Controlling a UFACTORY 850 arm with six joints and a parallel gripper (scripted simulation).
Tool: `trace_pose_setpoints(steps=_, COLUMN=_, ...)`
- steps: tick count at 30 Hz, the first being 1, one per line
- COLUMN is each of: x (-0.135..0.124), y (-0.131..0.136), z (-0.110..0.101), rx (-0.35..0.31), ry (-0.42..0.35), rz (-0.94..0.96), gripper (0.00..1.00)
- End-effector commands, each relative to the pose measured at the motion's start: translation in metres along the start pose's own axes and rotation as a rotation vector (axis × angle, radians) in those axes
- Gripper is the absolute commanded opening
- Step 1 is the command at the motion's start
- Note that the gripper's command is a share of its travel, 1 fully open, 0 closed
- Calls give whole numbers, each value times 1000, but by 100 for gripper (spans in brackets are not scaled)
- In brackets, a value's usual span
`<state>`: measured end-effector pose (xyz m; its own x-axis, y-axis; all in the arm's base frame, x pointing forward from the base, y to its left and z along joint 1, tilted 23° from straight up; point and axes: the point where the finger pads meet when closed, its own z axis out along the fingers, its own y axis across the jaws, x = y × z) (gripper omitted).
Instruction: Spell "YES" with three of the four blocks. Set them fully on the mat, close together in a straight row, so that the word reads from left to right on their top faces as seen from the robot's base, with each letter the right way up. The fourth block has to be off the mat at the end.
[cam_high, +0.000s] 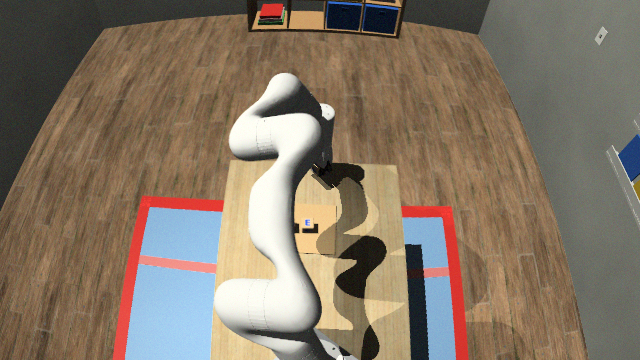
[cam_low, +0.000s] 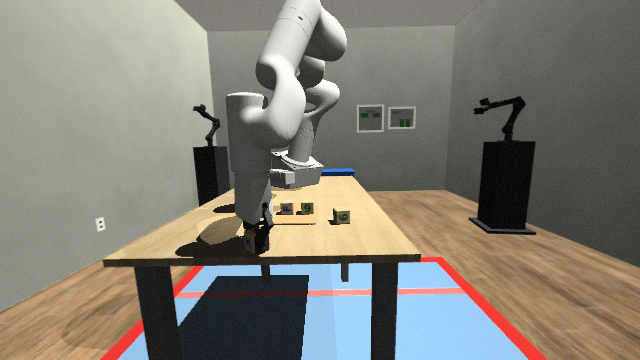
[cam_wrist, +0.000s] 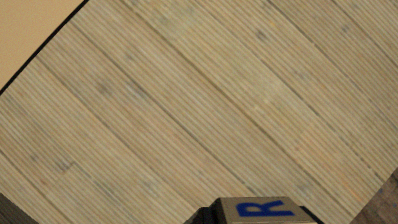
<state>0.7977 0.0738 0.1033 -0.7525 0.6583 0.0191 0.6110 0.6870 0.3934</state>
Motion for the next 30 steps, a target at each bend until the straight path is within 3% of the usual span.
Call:
trace_pose_setpoints(steps=1, x=-1, y=0, z=-1, rx=-1, ry=-1, rz=0, gripper=41)
trace_pose_setpoints(steps=16, x=0, y=0, z=-7, rx=-1, ry=-1, rz=0, gripper=41)
trace_pose_setpoints(steps=28, x=0, y=0, z=-84, rx=-1, ry=-1, rz=0, gripper=41)
trace_pose_setpoints(steps=30, x=0, y=0, z=-90, rx=-1, ry=-1, rz=0, gripper=41)
